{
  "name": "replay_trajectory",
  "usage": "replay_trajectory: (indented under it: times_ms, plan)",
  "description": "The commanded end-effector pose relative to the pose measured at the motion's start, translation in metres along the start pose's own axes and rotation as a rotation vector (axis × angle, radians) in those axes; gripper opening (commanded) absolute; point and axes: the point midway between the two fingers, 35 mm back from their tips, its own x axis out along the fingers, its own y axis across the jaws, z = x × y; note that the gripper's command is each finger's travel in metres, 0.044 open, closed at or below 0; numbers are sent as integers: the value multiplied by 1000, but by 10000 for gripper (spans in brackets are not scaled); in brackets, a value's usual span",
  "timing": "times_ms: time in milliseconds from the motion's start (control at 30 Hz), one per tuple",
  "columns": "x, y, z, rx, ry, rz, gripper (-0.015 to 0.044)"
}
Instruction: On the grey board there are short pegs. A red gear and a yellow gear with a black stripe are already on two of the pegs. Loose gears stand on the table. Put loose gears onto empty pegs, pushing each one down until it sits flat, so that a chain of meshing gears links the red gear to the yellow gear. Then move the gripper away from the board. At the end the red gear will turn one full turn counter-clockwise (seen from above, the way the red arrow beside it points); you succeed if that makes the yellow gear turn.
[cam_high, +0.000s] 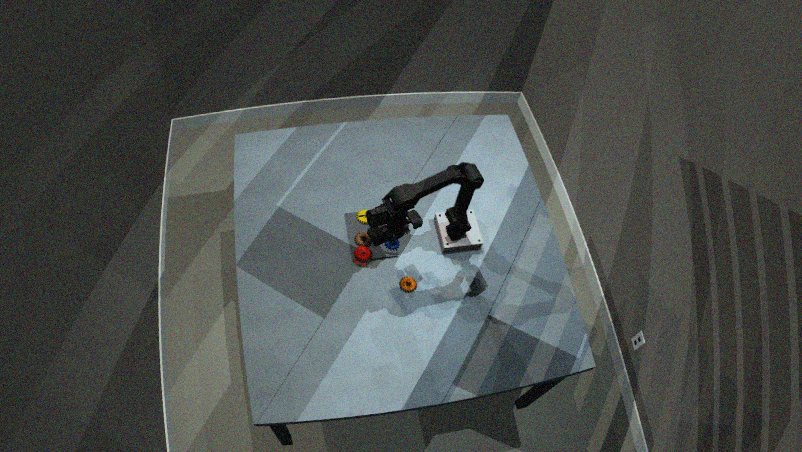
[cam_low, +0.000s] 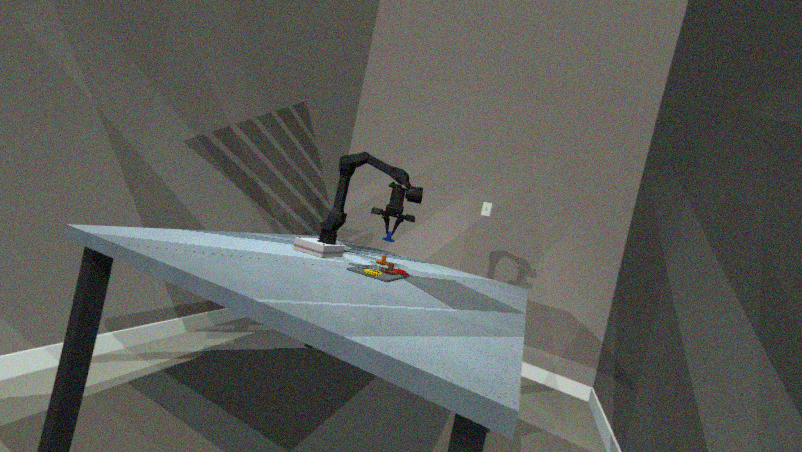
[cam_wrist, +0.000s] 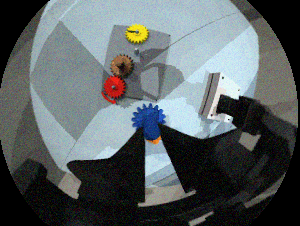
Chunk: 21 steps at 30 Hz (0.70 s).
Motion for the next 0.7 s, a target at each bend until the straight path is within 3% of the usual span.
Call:
replay_trajectory:
  times_ms: [0, 667]
  plan:
    - [4, 3, 9, -5, 1, 2, 0]
    - [21, 11, 54, -8, -8, 7, 0]
